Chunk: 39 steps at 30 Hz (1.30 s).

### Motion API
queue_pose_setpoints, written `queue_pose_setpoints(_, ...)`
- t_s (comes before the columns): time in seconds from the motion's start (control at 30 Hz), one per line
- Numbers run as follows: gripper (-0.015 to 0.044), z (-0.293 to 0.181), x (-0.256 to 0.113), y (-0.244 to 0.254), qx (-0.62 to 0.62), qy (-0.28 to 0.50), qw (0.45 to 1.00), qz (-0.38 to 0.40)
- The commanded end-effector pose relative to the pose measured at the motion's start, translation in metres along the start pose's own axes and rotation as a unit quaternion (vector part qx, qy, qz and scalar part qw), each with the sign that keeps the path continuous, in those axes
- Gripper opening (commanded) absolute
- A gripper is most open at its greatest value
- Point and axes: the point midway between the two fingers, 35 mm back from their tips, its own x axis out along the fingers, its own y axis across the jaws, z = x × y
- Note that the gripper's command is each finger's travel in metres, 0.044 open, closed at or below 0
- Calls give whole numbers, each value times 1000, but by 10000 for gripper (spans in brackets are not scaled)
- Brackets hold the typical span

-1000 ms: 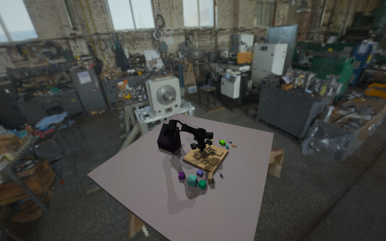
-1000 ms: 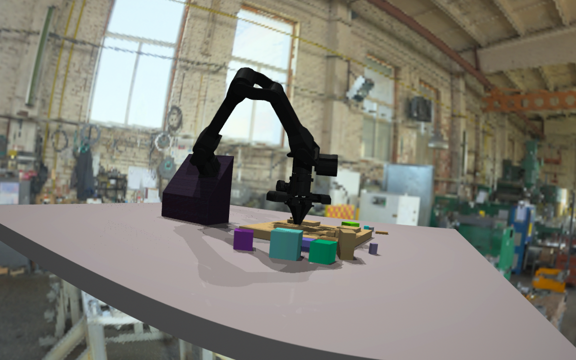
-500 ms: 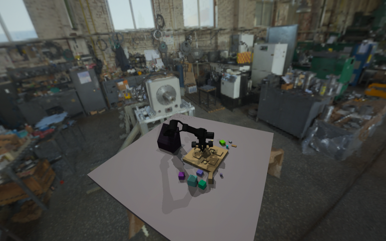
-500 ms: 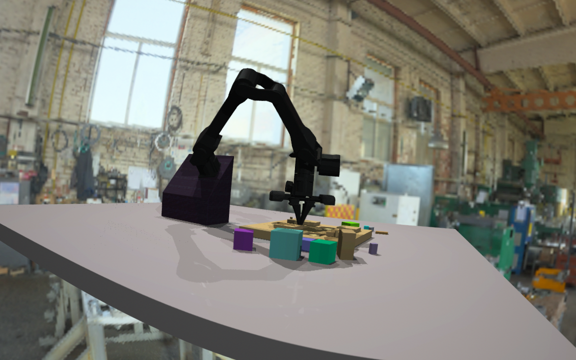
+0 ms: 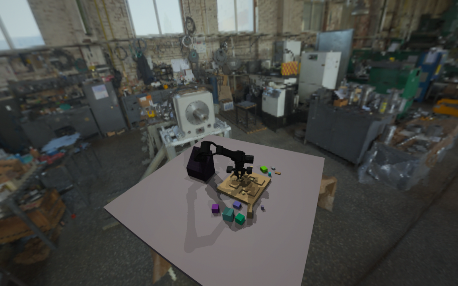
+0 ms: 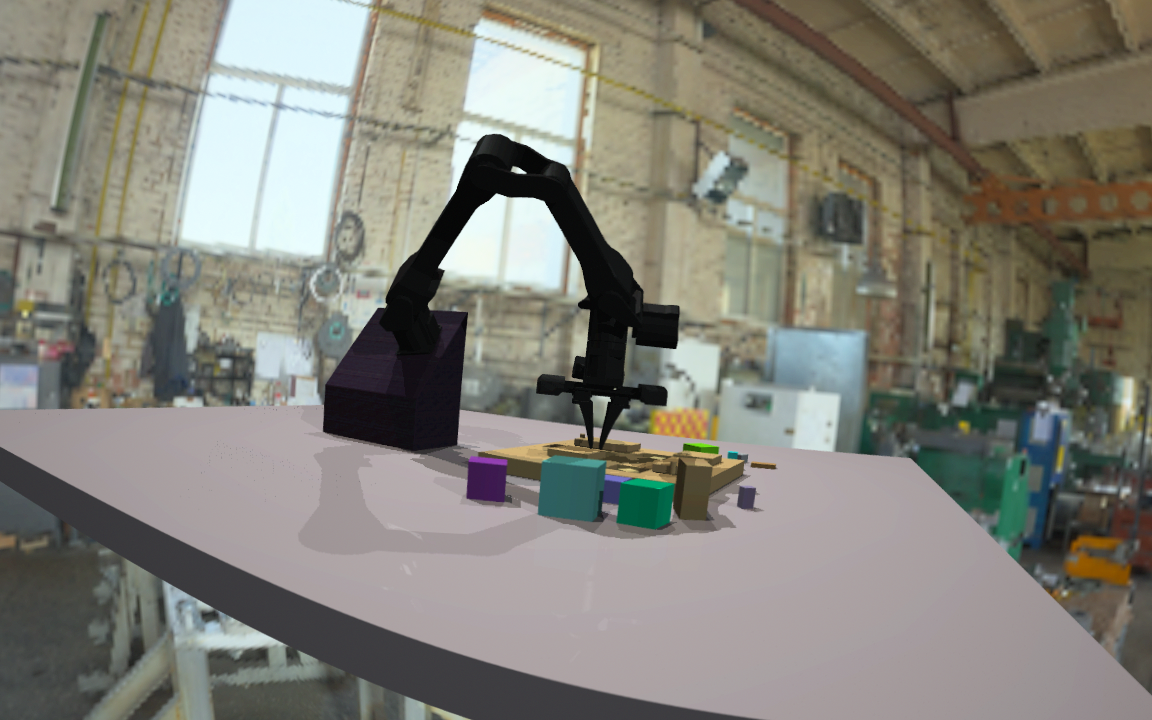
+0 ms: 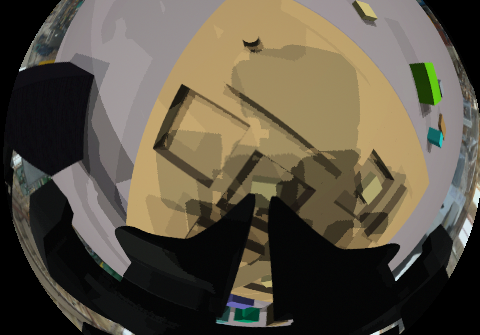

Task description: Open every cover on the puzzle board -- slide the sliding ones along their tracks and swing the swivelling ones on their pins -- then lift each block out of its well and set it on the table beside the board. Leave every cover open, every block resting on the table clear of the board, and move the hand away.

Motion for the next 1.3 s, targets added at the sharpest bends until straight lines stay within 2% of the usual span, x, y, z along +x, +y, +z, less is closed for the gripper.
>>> queue_pose_setpoints(0.0, 131, 0, -17, -3, 1, -3, 1000, -6)
queue_pose_setpoints(0.27, 144, -1, -55, -2, -3, -2, 1000, -7)
queue_pose_setpoints(0.87, 144, -2, -20, -2, -3, -1, 1000, -7)
queue_pose_setpoints(1.27, 144, -2, -19, -2, -3, -1, 1000, -7)
